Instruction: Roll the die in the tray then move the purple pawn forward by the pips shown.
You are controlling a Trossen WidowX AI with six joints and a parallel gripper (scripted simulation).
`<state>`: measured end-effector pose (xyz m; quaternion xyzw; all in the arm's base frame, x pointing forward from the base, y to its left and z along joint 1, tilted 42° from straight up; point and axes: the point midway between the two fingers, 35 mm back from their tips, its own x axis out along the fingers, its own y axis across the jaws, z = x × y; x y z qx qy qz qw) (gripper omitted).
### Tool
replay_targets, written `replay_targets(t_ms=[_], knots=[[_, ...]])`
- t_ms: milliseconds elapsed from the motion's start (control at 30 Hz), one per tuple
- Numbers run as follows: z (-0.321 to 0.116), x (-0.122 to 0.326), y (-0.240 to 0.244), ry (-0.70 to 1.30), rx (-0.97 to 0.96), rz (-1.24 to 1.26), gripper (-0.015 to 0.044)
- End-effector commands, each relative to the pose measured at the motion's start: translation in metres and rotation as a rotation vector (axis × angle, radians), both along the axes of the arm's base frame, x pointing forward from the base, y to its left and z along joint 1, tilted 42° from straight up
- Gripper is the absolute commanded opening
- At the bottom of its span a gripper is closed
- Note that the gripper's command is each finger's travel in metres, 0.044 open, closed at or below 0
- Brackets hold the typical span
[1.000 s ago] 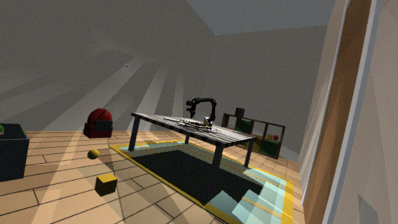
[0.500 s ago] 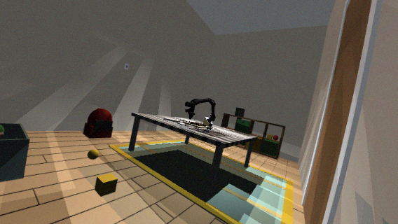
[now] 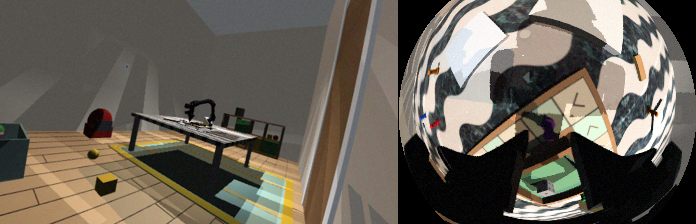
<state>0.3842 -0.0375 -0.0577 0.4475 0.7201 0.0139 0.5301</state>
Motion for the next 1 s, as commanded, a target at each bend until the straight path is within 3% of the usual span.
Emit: replay_targets(t_ms=[0,367,533,967], knots=[[-0.005,-0.001,0.005,0.003,0.007,-0.004,0.0200],[-0.016,-0.002,0.016,0.003,0.008,-0.004,0.0200],[-0.016,-0.002,0.016,0.003,0.008,-0.004,0.0069],[-0.014,-0.001,0.013,0.003,0.007,-0.004,0.0000]])
